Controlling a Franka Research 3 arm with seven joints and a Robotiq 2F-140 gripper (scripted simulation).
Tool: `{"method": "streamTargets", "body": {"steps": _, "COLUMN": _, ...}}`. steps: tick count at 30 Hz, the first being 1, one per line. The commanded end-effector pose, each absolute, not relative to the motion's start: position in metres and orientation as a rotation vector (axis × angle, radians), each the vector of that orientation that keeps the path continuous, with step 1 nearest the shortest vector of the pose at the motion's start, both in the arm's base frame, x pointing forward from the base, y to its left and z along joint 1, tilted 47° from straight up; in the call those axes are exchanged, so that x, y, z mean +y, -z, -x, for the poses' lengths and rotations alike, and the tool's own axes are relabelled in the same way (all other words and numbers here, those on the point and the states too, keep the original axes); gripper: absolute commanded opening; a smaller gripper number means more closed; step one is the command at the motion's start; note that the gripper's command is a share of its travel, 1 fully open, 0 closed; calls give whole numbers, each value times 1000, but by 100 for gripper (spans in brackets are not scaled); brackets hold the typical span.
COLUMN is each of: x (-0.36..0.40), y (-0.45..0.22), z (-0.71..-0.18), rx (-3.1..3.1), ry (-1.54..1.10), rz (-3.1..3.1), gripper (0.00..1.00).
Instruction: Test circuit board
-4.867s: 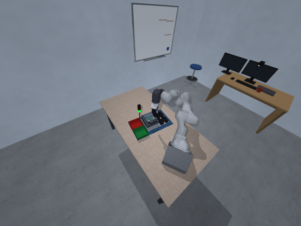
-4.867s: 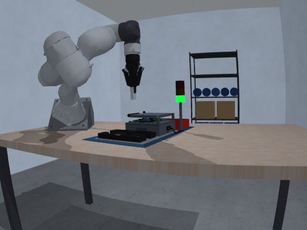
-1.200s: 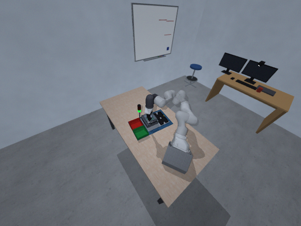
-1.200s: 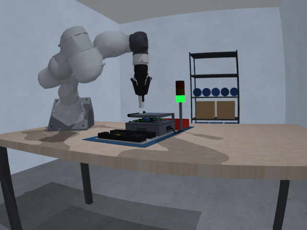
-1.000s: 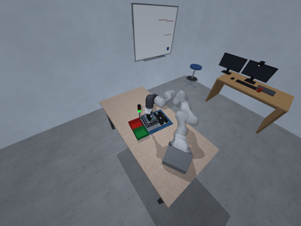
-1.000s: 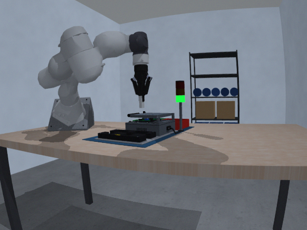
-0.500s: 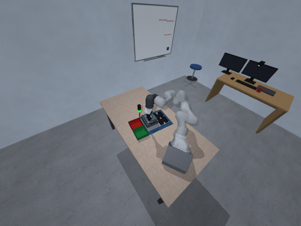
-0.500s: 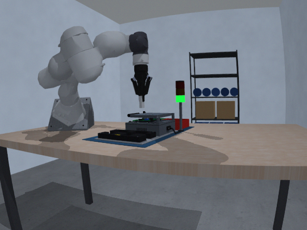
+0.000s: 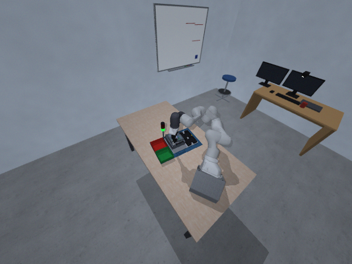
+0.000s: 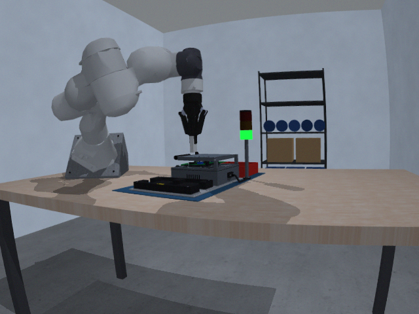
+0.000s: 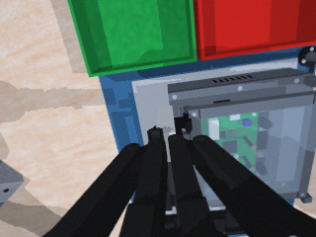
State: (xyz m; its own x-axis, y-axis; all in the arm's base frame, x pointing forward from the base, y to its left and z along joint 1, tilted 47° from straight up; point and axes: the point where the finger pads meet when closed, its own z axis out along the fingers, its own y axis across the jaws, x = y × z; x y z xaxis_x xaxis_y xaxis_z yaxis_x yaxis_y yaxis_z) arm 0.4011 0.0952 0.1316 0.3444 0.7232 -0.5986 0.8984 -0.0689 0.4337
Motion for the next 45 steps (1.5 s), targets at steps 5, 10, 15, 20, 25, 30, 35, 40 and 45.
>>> {"method": "streamTargets", "body": {"steps": 5, "x": 92, "y": -125, "z": -404, "rx": 1430, "ry": 278, "rz": -1841, "gripper": 0}}
{"method": "streamTargets", "body": {"steps": 10, "x": 92, "y": -125, "z": -404, "rx": 1430, "ry": 278, "rz": -1841, "gripper": 0}}
{"method": "streamTargets", "body": {"steps": 15, "x": 92, "y": -125, "z": -404, "rx": 1430, "ry": 278, "rz": -1841, "gripper": 0}}
{"method": "streamTargets", "body": {"steps": 20, "x": 92, "y": -125, "z": -404, "rx": 1430, "ry": 278, "rz": -1841, "gripper": 0}}
{"method": "streamTargets", "body": {"steps": 25, "x": 92, "y": -125, "z": -404, "rx": 1430, "ry": 278, "rz": -1841, "gripper": 0}}
{"method": "streamTargets", "body": {"steps": 30, "x": 91, "y": -124, "z": -404, "rx": 1430, "ry": 278, "rz": -1841, "gripper": 0}}
{"method": "streamTargets", "body": {"steps": 35, "x": 91, "y": -124, "z": -404, "rx": 1430, "ry": 278, "rz": -1841, "gripper": 0}}
{"method": "streamTargets", "body": {"steps": 40, "x": 90, "y": -123, "z": -405, "rx": 1430, "ry": 278, "rz": -1841, "gripper": 0}}
{"method": "streamTargets", "body": {"steps": 45, "x": 90, "y": -123, "z": -405, "rx": 1430, "ry": 278, "rz": -1841, "gripper": 0}}
